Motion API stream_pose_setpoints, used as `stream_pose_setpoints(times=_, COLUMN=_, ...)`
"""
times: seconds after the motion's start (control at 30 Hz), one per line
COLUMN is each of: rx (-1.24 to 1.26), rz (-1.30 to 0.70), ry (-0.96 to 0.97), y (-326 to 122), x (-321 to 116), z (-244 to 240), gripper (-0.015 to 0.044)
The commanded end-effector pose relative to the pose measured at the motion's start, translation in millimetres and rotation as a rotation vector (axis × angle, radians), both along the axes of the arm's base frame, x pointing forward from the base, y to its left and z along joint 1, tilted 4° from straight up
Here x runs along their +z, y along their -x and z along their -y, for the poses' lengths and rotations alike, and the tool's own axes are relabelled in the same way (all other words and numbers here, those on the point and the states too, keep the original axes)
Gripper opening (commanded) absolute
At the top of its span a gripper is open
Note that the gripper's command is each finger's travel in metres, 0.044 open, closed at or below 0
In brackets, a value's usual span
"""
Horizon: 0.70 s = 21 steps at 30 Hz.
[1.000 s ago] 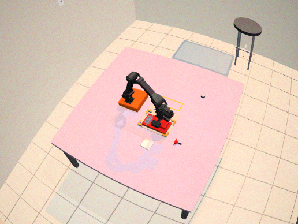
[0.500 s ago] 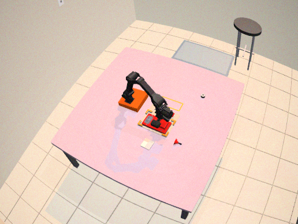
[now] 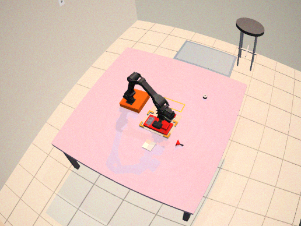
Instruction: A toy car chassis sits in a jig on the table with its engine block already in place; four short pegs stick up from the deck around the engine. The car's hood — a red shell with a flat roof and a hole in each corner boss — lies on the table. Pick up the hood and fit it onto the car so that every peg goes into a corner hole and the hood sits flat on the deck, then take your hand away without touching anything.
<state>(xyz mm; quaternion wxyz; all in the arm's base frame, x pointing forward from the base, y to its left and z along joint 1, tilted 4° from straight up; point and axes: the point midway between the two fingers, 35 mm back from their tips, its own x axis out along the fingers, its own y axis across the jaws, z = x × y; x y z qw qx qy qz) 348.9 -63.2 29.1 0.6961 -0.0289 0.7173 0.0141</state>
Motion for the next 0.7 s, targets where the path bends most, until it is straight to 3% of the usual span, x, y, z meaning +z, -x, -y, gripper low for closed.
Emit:
stream_pose_setpoints(times=0.0, rx=0.003, rz=0.001, ry=0.002, y=-0.2, x=-2.1, z=0.3, gripper=0.0)
stream_pose_setpoints(times=0.67, rx=0.004, rz=0.0, ry=0.003, y=0.6, x=-10.3, z=0.4, gripper=0.0)
